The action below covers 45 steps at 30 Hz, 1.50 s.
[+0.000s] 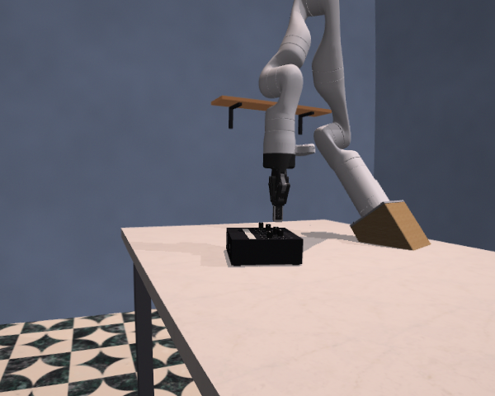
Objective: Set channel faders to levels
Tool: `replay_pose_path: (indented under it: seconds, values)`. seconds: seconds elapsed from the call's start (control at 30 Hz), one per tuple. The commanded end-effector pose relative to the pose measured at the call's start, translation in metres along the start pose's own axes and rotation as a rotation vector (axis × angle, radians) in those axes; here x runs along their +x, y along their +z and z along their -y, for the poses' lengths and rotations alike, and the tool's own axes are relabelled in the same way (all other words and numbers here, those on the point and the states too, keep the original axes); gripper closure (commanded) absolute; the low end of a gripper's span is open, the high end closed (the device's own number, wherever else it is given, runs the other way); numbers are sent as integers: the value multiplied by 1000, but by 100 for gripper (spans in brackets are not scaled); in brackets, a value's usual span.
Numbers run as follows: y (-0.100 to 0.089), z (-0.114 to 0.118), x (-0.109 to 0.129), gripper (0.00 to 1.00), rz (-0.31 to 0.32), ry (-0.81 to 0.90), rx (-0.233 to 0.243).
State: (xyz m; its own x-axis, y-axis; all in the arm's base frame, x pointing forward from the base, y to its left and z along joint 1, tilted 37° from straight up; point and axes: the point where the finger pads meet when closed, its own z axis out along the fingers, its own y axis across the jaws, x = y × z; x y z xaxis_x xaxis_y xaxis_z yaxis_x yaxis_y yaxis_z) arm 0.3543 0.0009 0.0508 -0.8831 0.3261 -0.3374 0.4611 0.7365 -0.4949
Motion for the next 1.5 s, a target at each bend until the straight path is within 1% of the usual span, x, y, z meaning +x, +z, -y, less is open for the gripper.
replay_pose_path:
  seconds: [0.0,0.53,1.03,1.47]
  values:
    - [0,0,0,100,1,0,-1]
    - [1,0,0,100,1,0,-1]
    - [10,0,0,100,1,0,-1]
    - [12,0,0,100,1,0,-1]
